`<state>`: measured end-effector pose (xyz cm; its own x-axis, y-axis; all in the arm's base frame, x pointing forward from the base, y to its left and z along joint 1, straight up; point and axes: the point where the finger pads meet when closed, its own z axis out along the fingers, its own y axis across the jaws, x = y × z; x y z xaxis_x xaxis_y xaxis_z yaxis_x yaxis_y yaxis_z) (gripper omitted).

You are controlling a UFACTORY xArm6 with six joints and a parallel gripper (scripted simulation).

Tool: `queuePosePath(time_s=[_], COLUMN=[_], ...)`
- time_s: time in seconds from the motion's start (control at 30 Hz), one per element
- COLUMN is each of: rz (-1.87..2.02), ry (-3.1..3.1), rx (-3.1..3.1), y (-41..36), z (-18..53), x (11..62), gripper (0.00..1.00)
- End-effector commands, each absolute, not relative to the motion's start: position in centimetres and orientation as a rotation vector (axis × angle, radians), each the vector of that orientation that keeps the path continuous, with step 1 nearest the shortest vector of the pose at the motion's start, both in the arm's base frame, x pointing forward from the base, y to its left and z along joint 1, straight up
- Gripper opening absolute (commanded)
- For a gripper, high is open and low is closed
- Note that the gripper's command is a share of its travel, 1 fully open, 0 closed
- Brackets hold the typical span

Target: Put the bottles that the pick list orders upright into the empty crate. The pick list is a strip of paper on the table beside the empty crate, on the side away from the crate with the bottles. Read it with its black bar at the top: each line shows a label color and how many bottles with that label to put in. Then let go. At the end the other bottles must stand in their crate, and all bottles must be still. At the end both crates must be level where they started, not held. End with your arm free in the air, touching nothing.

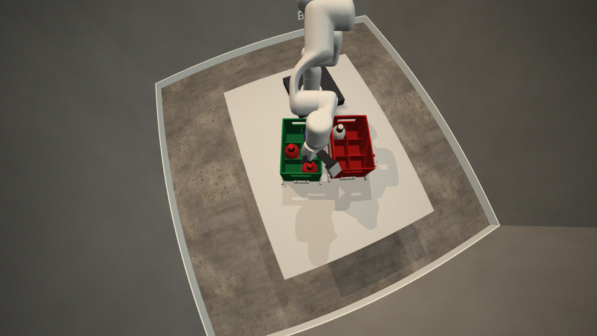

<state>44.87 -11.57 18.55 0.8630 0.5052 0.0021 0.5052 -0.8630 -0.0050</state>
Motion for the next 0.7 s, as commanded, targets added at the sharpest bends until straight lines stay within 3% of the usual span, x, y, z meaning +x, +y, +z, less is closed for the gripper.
queuePosePath(time_s=[0.0, 0.67], rz=[-0.004, -0.004], ry=[-0.822, -0.822], rx=[-3.027, -3.027], y=[-13.1, -13.1], z=[18.7, 17.6], x=[46.4, 46.4], gripper=[0.65, 0.65])
